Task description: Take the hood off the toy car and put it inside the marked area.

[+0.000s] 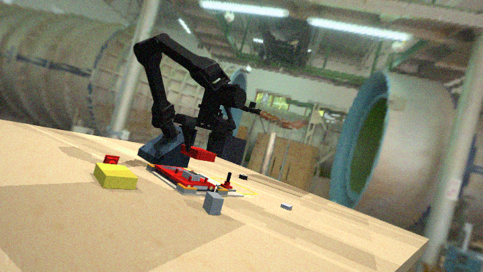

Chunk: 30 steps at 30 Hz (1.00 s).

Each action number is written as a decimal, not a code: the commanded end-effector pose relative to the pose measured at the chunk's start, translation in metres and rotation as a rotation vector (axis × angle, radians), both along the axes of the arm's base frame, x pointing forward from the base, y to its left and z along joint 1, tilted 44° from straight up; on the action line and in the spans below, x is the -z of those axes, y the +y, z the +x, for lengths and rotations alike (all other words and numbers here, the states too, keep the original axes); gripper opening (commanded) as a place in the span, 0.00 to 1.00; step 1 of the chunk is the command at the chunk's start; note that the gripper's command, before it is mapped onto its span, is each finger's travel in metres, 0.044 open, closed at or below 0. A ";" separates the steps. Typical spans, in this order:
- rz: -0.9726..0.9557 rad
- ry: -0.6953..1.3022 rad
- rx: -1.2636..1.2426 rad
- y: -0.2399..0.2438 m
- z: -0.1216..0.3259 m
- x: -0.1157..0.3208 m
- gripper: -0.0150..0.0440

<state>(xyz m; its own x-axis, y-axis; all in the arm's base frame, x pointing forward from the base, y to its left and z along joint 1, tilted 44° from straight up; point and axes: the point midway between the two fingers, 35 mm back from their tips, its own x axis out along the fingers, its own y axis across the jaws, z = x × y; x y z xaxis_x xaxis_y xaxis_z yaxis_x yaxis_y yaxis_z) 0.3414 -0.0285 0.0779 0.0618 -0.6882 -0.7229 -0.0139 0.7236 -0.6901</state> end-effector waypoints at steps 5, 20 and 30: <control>0.014 0.001 -0.002 0.026 0.003 0.022 0.25; 0.034 0.000 -0.001 0.114 -0.013 0.096 0.25; 0.020 -0.006 0.007 0.162 -0.042 0.144 0.25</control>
<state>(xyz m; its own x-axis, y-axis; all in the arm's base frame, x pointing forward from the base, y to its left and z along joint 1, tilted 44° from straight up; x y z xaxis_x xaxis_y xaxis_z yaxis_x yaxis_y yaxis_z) 0.3095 0.1205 -0.0499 0.0652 -0.6684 -0.7409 -0.0088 0.7421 -0.6702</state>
